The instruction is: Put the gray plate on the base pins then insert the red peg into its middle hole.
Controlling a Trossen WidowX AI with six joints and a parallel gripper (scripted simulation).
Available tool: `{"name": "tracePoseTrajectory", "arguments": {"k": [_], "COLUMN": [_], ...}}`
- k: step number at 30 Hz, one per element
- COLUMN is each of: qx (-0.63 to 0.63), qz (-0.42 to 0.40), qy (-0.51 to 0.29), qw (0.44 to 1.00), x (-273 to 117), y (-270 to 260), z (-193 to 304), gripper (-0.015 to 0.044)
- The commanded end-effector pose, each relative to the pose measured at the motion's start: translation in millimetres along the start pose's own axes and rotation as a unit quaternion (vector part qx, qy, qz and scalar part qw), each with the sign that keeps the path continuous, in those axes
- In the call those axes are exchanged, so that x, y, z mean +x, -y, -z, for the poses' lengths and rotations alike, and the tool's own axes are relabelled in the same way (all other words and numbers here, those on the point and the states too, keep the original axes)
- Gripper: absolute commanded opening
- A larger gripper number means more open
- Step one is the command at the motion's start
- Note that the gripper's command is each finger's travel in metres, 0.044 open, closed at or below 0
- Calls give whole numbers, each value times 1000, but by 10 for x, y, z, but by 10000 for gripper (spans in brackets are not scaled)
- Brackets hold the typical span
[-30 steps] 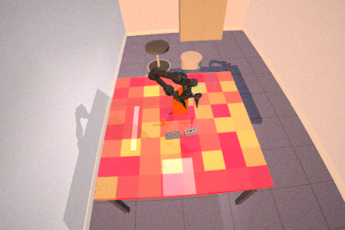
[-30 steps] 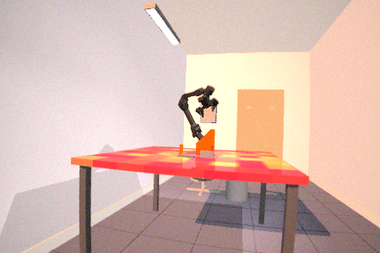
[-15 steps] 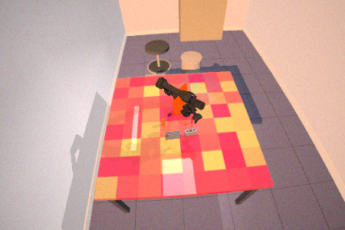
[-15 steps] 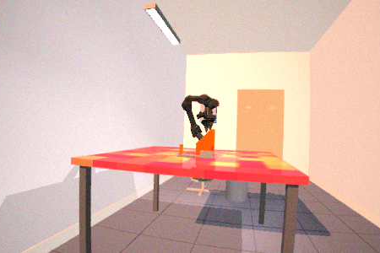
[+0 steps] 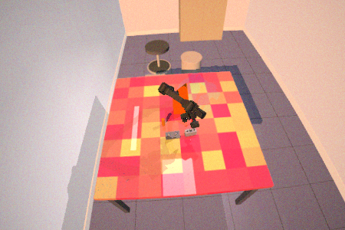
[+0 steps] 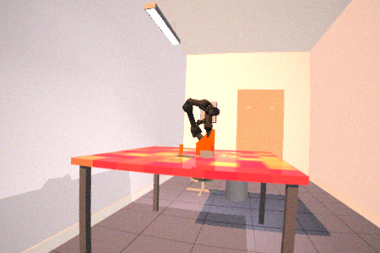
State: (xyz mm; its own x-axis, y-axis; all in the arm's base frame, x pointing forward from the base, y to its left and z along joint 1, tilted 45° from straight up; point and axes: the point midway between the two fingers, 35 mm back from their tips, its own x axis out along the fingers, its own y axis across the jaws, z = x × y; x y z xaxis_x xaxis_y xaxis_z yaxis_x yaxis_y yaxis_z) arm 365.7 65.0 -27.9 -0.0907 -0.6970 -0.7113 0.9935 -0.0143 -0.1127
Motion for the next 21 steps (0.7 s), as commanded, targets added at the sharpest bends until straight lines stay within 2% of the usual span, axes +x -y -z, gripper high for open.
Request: {"name": "tracePoseTrajectory", "arguments": {"k": [1, 4, 21], "qx": [8, 8, 8], "qz": [2, 2, 2], "qy": [-2, -1, 0], "qw": [1000, 1000, 1000], "x": [241, 622, 825], "y": [-24, -9, -2], "z": [-2, -9, -41], "gripper": [440, 440, 440]}}
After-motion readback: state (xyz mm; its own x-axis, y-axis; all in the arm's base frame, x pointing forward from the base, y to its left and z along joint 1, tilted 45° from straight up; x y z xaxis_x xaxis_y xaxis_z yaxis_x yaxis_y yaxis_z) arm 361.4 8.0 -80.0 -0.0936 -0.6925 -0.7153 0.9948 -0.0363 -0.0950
